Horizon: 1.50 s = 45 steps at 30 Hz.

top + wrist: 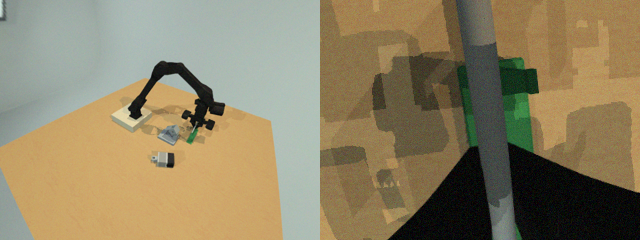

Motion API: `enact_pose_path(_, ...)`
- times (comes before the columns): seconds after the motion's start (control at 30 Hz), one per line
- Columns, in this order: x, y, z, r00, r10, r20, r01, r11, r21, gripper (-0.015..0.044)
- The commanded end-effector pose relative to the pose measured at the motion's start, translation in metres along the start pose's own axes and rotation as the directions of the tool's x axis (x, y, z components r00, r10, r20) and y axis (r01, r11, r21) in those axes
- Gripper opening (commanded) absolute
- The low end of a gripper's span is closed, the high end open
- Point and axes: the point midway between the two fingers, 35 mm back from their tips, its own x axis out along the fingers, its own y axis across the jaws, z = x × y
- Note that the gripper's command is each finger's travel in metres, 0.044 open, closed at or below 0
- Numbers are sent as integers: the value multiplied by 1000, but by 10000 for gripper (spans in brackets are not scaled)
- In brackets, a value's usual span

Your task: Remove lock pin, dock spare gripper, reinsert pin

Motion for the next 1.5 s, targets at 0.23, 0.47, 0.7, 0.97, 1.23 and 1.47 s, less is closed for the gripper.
enact_pose_path(0.23,-6,2,0,1000,6,-2,-6,1000,1,0)
enact_pose_path(0.47,-10,-1,-10,1000,6,-3,-6,1000,0,0)
enact_pose_path(0.7,-20,-4,-30,1000,5,-5,-5,1000,-1,0)
enact_pose_path(0.97,-31,-7,-53,1000,5,-7,-5,1000,-2,0)
enact_pose_path(1.23,-25,-7,-55,1000,8,-8,-8,1000,-3,0)
enact_pose_path(1.47,-15,-7,-57,1000,6,-8,-6,1000,-3,0)
